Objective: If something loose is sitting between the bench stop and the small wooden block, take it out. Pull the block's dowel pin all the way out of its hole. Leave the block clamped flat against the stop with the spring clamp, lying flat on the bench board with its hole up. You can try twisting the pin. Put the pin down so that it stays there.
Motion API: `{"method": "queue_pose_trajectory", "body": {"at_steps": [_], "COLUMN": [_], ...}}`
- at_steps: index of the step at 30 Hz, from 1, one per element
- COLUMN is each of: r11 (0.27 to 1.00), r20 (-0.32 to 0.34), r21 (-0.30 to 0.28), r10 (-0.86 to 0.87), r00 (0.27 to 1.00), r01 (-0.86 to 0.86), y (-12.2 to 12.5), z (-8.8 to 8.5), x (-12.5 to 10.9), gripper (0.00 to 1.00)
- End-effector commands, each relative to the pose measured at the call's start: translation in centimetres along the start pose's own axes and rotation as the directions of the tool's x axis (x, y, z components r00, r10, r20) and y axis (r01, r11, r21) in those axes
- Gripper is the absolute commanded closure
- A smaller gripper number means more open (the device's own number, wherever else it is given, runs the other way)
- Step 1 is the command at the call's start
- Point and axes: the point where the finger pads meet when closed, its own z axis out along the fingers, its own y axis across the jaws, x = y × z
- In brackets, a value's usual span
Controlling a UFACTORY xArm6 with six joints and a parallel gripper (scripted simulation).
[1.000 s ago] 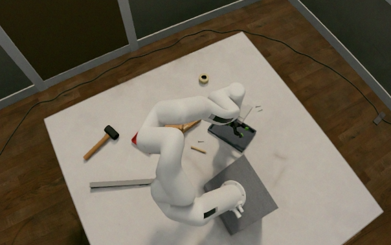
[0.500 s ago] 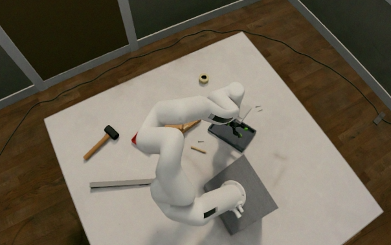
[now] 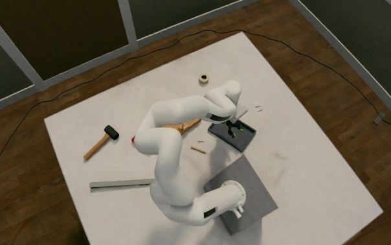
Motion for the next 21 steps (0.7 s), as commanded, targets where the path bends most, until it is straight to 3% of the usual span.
{"method": "queue_pose_trajectory", "body": {"at_steps": [1, 11, 21], "r11": [0.993, 0.931, 0.739], "r20": [-0.002, 0.0, 0.003], "r21": [0.004, 0.005, 0.005], "r10": [0.118, 0.366, 0.673], "r00": [0.993, 0.931, 0.739], "r01": [-0.118, -0.366, -0.673], "y": [0.2, 0.8, 1.9], "z": [-0.2, -0.2, -0.2], "x": [-1.0, -2.8, -5.5], "gripper": [0.73, 0.73, 0.73]}}
